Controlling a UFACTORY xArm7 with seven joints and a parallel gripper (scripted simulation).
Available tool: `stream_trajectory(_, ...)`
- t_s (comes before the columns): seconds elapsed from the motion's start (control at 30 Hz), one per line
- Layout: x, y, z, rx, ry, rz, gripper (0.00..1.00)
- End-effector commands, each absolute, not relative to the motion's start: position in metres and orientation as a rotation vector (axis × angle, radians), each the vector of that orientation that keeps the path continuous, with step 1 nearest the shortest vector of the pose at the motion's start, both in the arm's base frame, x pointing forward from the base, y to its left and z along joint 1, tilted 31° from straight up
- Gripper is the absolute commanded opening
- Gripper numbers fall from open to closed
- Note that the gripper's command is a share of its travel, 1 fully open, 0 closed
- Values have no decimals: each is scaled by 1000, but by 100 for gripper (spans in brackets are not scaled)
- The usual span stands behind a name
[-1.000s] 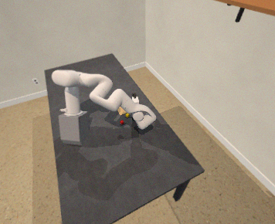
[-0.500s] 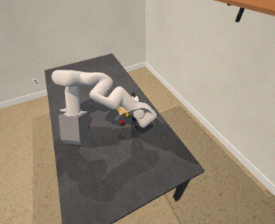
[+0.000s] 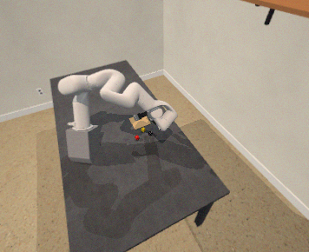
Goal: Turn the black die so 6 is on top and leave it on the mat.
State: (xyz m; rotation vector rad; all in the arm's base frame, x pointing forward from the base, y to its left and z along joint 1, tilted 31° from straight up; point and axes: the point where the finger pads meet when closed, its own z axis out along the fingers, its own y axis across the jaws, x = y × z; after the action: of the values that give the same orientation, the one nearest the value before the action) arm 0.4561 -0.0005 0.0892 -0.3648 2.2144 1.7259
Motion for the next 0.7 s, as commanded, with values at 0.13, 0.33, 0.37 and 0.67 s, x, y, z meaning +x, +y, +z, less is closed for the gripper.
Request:
stream_trajectory(0.13,450,-7,77,-574,2324,1370,100)
stream_trajectory(0.33,445,-15,68,-703,2363,1188,100)
stream_trajectory(0.37,445,-15,68,-703,2363,1188,100)
stream_trajectory(0.67,435,-41,54,-965,2398,824,100)
